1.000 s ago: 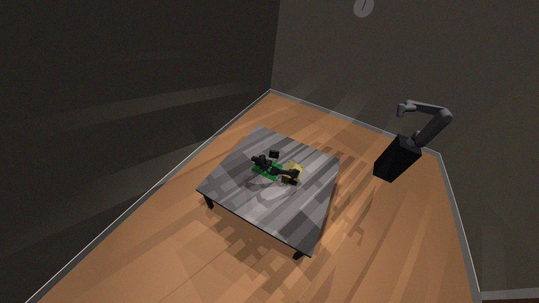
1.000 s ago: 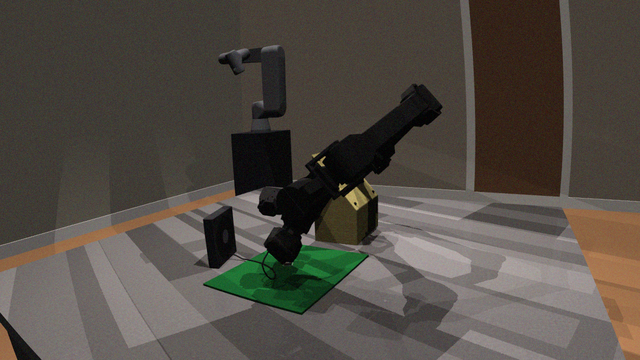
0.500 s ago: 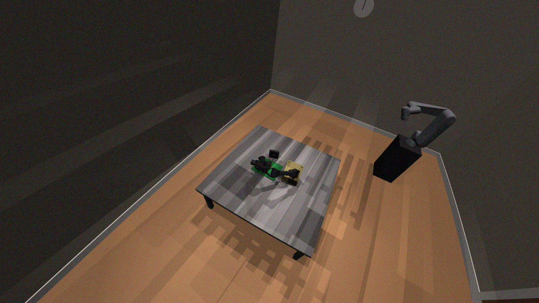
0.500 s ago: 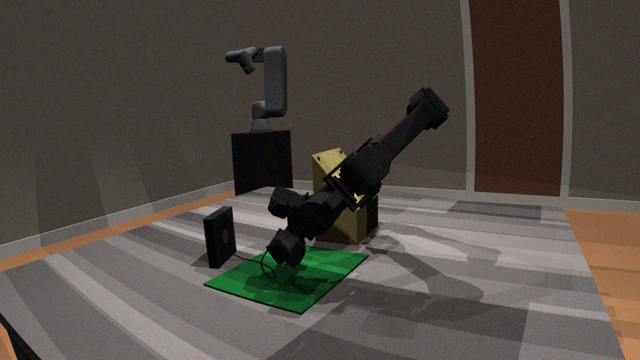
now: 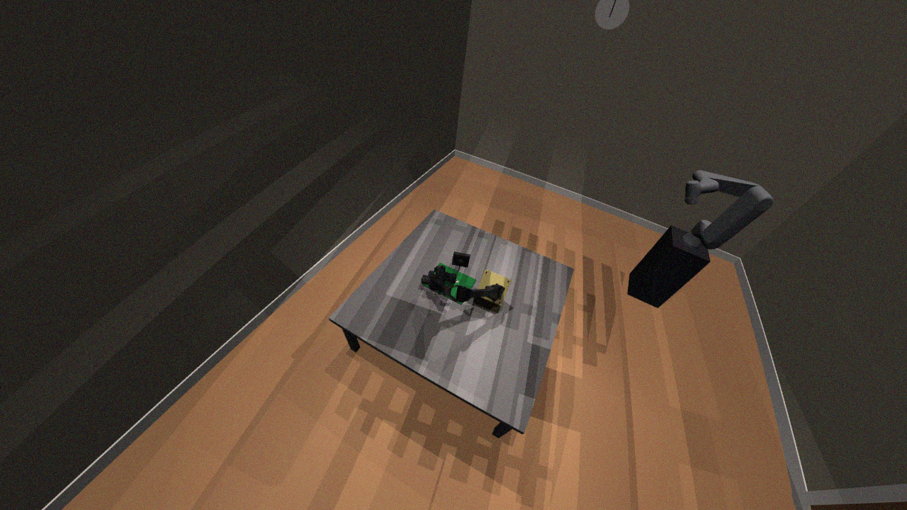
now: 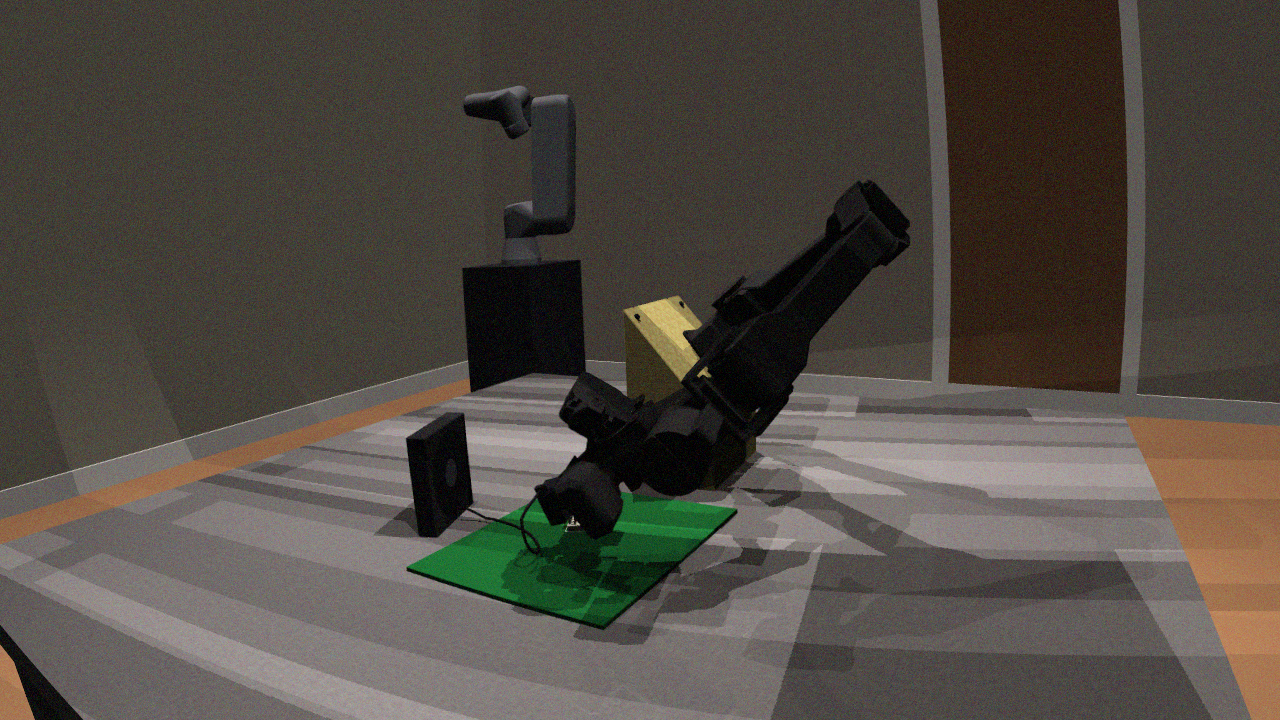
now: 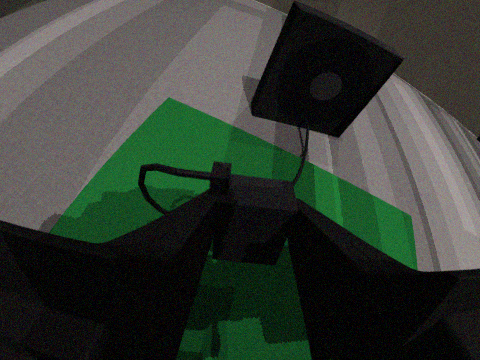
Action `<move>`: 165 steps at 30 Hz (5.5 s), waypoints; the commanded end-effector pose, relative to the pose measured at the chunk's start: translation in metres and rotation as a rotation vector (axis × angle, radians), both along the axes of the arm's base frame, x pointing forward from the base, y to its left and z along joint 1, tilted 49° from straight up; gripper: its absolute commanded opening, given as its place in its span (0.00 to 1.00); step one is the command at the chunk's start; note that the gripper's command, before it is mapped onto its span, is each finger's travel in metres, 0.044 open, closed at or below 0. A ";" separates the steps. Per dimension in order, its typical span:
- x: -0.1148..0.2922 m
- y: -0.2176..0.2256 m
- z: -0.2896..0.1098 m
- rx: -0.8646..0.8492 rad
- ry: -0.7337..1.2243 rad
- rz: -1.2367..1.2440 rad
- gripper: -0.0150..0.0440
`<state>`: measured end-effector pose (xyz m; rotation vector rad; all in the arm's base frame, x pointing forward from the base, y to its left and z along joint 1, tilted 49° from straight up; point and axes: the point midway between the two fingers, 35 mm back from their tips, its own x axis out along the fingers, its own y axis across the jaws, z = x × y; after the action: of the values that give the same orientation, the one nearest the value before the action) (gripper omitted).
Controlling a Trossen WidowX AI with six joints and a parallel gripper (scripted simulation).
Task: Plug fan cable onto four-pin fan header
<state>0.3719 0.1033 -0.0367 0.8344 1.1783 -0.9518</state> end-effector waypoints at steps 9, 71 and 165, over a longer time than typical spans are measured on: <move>0.001 0.005 0.011 -0.116 -0.122 -0.034 0.25; 0.003 0.013 0.031 -0.251 -0.334 -0.097 0.25; -0.002 0.058 -0.007 -0.244 -0.333 -0.097 0.25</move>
<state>0.3696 0.1620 -0.0439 0.8198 0.7255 -0.9698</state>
